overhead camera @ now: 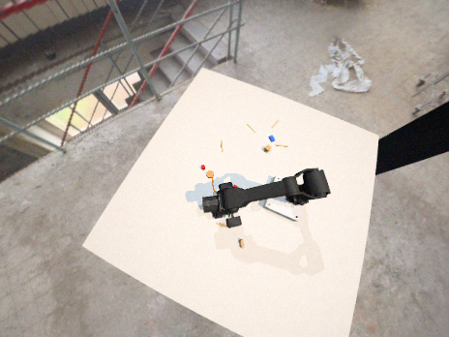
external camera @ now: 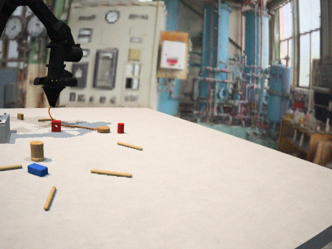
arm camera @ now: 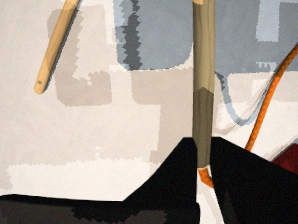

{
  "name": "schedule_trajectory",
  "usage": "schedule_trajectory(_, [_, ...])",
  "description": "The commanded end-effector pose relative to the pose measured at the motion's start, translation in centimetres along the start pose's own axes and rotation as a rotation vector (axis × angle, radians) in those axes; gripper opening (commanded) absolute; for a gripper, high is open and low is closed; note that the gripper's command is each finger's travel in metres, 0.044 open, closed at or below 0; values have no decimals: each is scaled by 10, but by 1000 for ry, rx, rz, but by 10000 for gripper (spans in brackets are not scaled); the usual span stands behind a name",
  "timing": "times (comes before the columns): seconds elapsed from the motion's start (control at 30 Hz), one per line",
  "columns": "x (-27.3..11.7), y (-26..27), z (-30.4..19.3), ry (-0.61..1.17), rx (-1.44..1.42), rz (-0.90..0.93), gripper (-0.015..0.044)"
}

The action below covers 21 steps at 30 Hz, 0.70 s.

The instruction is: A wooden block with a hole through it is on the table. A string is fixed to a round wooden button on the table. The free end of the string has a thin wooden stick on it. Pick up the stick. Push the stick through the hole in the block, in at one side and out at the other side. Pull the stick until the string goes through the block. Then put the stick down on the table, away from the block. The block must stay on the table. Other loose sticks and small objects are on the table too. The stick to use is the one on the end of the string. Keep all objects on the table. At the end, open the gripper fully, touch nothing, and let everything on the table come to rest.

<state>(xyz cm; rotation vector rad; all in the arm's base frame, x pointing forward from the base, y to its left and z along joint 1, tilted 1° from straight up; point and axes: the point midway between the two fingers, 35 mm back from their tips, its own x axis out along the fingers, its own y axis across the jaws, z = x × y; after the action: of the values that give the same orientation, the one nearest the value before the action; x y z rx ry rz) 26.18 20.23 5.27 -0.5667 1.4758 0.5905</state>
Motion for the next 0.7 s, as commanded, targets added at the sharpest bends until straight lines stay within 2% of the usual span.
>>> schedule_trajectory(0.0, [-2, -1, 5, -5, 140, 2, 0])
schedule_trajectory(0.67, [-2, -9, 25, -10, 851, 5, 0])
